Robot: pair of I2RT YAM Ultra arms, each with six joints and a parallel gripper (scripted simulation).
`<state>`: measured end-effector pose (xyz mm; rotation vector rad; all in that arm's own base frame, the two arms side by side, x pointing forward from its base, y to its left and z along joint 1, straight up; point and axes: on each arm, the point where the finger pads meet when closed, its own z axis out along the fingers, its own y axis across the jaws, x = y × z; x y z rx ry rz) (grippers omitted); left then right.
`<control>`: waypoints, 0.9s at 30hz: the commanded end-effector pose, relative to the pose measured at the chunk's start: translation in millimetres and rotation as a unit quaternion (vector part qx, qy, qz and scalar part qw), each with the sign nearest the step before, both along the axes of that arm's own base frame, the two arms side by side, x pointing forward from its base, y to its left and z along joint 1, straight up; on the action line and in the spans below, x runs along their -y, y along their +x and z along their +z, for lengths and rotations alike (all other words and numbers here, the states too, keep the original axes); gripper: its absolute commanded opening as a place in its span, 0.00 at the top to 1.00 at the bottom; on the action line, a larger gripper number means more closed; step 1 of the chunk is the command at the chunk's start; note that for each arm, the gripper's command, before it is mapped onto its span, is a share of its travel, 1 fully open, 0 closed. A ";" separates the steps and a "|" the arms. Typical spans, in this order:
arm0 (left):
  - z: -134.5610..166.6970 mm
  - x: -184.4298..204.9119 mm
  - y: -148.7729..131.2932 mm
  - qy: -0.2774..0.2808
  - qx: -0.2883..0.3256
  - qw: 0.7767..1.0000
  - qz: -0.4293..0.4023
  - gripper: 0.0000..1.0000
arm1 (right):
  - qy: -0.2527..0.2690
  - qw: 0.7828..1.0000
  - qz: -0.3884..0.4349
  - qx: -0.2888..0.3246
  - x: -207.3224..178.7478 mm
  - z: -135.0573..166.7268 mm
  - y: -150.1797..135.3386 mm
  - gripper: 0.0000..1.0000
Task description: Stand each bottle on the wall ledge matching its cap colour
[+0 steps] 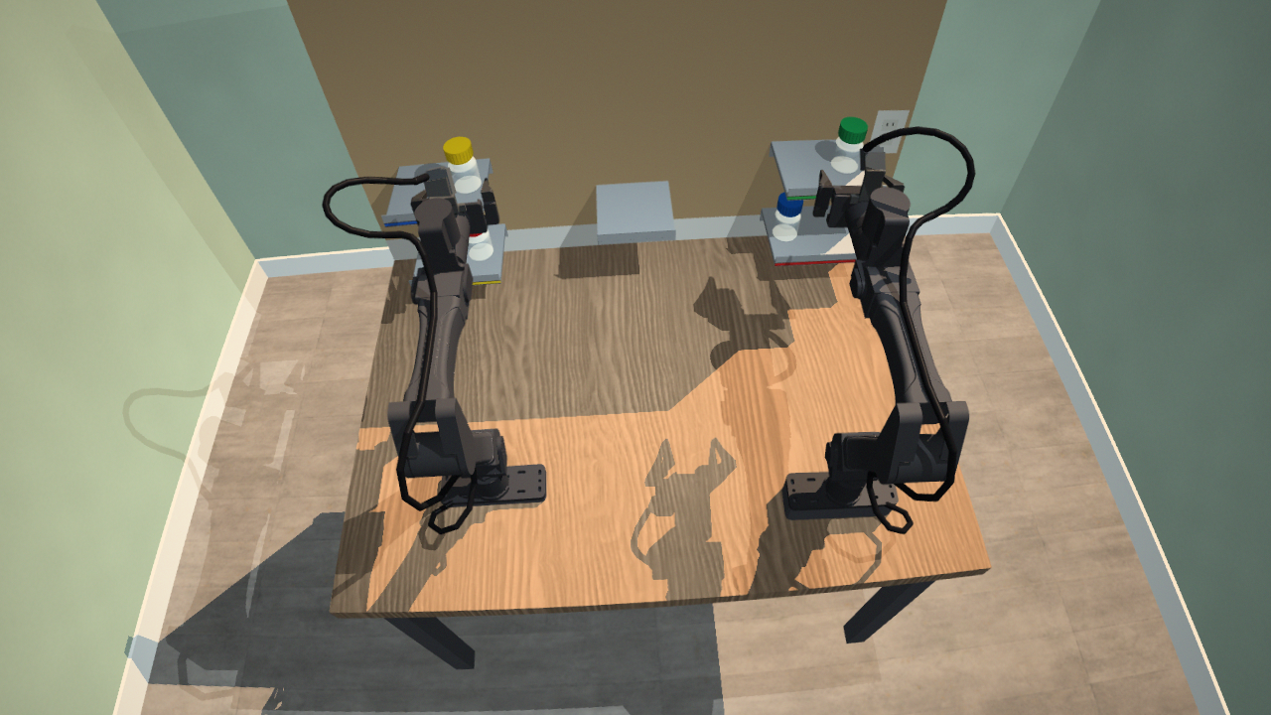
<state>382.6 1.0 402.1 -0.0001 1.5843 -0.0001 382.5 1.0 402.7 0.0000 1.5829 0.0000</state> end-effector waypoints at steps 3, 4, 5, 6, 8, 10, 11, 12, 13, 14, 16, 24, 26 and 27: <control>5.1 0.0 -1.0 0.000 0.007 1.000 0.000 0.00 | 0.000 1.000 0.000 0.006 0.0 4.5 -0.9 0.00; 5.1 0.0 -1.0 0.000 0.007 1.000 0.000 0.00 | 0.000 1.000 0.000 0.006 0.0 4.5 -0.9 0.00; 5.1 0.0 -1.0 0.000 0.007 1.000 0.000 0.00 | 0.000 1.000 0.000 0.006 0.0 4.5 -0.9 0.00; 5.1 0.0 -1.0 0.000 0.007 1.000 0.000 0.00 | 0.000 1.000 0.000 0.006 0.0 4.5 -0.9 0.00; 5.1 0.0 -1.0 0.000 0.007 1.000 0.000 0.00 | 0.000 1.000 0.000 0.006 0.0 4.5 -0.9 0.00; 5.1 0.0 -1.0 0.000 0.007 1.000 0.000 0.00 | 0.000 1.000 0.000 0.006 0.0 4.5 -0.9 0.00; 5.1 0.0 -1.0 0.000 0.007 1.000 0.000 0.00 | 0.000 1.000 0.000 0.006 0.0 4.5 -0.9 0.00; 5.1 0.0 -1.0 0.000 0.007 1.000 0.000 0.00 | 0.000 1.000 0.000 0.006 0.0 4.5 -0.9 0.00; 5.1 0.0 -1.0 0.000 0.007 1.000 0.000 0.00 | 0.000 1.000 0.000 0.006 0.0 4.5 -0.9 0.00; 5.1 0.0 -1.0 0.000 0.007 1.000 0.000 0.00 | 0.000 1.000 0.000 0.006 0.0 4.5 -0.9 0.00; 5.1 0.0 -1.0 0.000 0.007 1.000 0.000 0.00 | 0.000 1.000 0.000 0.006 0.0 4.5 -0.9 0.00; -8.9 -2.1 -15.3 0.030 -0.054 0.998 -0.009 0.00 | 0.012 0.999 0.017 0.030 6.2 17.3 6.4 0.00; -3.9 -6.2 -25.5 0.044 -0.070 0.997 -0.009 0.00 | 0.015 0.999 0.012 0.034 18.2 18.5 11.4 0.00; 1.7 -9.2 -32.5 0.052 -0.077 0.996 -0.008 0.00 | 0.017 0.999 0.007 0.035 26.9 18.9 14.8 0.00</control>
